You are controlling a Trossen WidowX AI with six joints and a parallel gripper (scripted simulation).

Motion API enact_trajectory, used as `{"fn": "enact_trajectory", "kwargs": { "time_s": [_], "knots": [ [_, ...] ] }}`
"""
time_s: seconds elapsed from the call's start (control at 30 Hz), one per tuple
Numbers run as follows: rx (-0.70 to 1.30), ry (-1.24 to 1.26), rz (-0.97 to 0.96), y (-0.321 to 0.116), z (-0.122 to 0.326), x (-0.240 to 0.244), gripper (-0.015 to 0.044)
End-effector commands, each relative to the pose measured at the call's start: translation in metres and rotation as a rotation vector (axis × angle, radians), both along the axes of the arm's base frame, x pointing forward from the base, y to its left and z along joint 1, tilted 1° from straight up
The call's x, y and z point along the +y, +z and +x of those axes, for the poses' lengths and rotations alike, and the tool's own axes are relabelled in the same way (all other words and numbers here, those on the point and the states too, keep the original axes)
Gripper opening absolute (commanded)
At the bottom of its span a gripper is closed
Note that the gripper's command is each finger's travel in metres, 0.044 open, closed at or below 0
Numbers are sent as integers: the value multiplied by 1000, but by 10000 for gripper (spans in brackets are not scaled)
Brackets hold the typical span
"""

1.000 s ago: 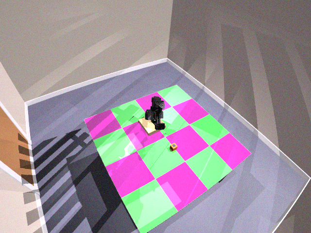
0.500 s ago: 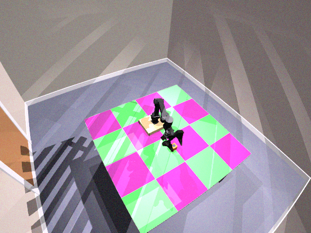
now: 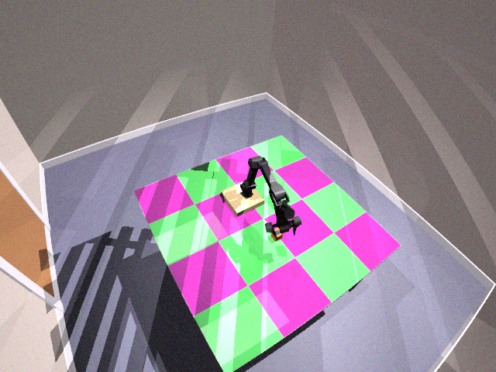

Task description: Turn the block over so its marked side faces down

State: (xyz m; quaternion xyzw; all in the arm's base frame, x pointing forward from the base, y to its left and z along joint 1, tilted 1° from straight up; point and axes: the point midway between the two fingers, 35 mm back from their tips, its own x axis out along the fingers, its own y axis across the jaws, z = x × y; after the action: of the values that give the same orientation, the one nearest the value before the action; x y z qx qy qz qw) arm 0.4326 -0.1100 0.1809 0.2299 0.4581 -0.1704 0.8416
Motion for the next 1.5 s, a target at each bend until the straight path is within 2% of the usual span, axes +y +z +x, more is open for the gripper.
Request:
{"fn": "enact_trajectory", "kwargs": {
  "time_s": [0.0, 0.13, 0.2, 0.43, 0.6, 1.47],
  "knots": [
    [273, 208, -45, -41, -43, 30, 440],
    [502, 424, -69, -63, -86, 53, 440],
    [534, 456, -71, -65, -86, 57, 440],
    [534, 456, -71, -65, -86, 57, 440],
    [534, 456, -71, -100, -84, 56, 440],
    [534, 456, -71, -140, -80, 55, 440]
  ]
}}
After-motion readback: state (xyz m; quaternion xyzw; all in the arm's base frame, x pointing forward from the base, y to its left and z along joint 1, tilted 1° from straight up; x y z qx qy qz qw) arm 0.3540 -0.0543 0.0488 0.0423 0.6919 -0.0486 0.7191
